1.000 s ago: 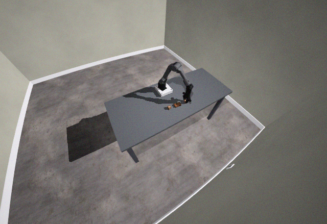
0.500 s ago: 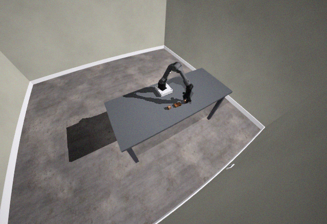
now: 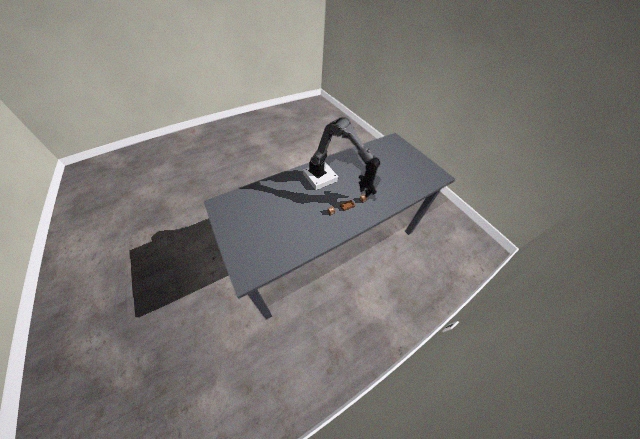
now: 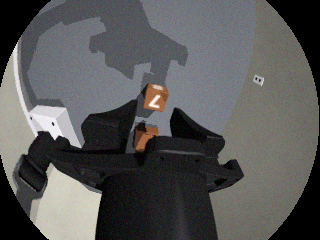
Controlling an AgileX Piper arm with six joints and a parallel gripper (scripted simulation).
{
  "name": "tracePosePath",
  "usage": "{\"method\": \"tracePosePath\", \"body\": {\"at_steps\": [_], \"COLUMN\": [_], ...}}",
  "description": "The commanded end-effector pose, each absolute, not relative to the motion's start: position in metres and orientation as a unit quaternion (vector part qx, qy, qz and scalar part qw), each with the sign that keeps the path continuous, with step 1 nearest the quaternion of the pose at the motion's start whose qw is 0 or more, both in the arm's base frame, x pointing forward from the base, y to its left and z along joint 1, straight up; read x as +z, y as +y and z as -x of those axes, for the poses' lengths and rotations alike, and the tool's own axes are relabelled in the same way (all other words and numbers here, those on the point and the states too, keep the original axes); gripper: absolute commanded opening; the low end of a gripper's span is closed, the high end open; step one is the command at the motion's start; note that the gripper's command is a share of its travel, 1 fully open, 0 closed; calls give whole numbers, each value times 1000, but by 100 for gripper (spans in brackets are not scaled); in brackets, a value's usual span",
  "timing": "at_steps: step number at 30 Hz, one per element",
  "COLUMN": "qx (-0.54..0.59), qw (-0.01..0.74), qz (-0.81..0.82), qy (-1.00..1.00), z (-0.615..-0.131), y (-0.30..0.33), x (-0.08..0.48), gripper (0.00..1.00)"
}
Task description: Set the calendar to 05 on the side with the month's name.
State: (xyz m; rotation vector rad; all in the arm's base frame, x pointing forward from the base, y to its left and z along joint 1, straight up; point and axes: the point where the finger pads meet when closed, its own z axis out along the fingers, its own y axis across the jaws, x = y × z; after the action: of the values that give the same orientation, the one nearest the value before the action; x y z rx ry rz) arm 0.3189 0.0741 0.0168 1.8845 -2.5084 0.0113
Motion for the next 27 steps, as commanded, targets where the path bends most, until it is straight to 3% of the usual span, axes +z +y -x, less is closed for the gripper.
{"method": "tracePosePath", "body": {"at_steps": [1,16,17,27], "qx": [5,4,4,4], "qw": [-1,0,0,0], "qz": [-601,-601,-601,-601], "qy": [-799,-799,-799,-799], "z": [-320,-320,-320,-320], "y": [75,75,75,75], "x": [29,62,61,61], "gripper": [63,63,100,100]}}
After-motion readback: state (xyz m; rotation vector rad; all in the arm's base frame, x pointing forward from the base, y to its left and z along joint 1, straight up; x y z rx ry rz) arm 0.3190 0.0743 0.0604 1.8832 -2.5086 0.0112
